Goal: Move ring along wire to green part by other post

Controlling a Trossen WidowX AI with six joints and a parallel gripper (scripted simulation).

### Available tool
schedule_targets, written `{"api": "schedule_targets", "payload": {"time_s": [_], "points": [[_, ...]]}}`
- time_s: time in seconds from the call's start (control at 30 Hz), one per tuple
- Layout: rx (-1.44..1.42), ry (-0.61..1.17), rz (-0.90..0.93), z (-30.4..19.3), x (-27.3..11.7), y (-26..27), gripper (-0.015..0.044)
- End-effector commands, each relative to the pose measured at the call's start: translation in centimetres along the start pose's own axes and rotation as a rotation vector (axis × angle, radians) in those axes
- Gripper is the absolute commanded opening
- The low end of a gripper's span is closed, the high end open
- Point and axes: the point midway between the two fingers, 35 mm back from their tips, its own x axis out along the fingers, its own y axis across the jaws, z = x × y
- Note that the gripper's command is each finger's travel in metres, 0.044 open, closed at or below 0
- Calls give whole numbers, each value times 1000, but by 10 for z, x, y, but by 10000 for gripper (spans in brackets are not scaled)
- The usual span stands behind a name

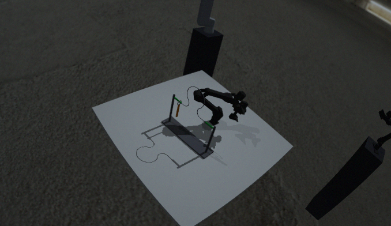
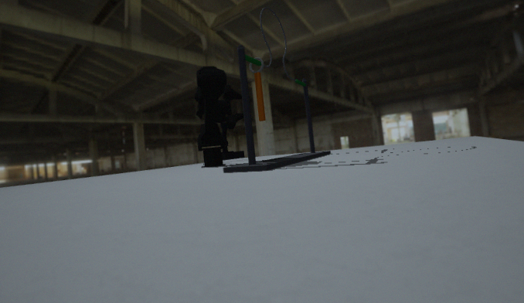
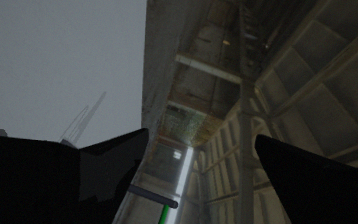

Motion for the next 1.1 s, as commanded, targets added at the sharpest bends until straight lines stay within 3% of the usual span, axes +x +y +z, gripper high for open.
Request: {"api": "schedule_targets", "payload": {"time_s": [0.0,0.27,1.07], "points": [[2,1,2,0,1,0,374],[97,42,85,3,28,19,164],[498,219,291,-38,116,95,160]]}}
